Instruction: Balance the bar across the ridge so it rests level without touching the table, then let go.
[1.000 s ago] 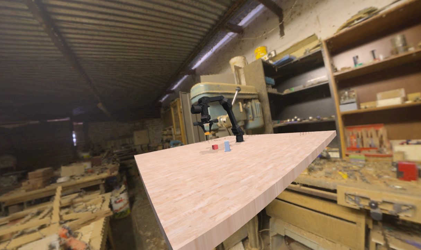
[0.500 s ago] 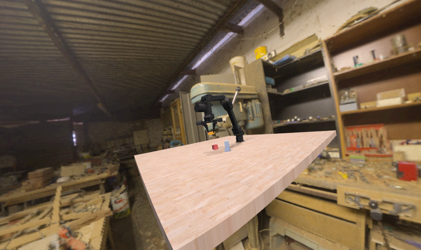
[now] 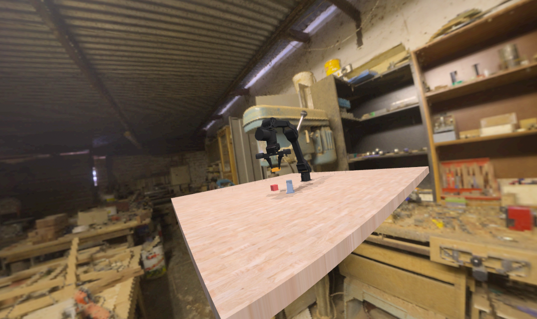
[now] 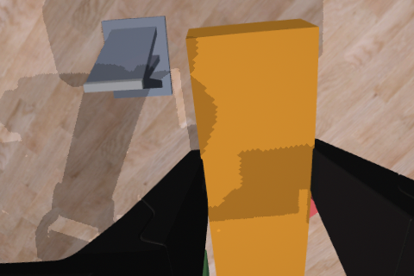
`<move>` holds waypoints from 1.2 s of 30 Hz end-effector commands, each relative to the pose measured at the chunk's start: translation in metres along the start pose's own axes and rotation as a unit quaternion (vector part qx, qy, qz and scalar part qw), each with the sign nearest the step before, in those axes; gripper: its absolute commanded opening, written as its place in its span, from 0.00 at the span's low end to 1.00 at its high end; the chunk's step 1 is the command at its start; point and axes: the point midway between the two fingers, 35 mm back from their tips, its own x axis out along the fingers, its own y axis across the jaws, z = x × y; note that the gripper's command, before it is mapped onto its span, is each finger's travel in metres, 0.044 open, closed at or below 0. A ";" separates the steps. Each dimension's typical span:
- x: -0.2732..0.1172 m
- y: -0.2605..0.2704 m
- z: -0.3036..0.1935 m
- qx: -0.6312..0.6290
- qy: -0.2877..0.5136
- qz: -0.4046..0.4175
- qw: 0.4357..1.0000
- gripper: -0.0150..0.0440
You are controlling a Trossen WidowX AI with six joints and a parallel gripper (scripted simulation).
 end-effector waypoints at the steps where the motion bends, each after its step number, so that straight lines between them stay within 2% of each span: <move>1: 0.001 0.011 0.008 0.007 0.002 0.000 1.000 0.25; 17: 0.003 0.060 0.040 0.023 0.001 0.002 1.000 0.25; 36: 0.028 0.061 0.041 0.023 0.001 0.002 1.000 0.25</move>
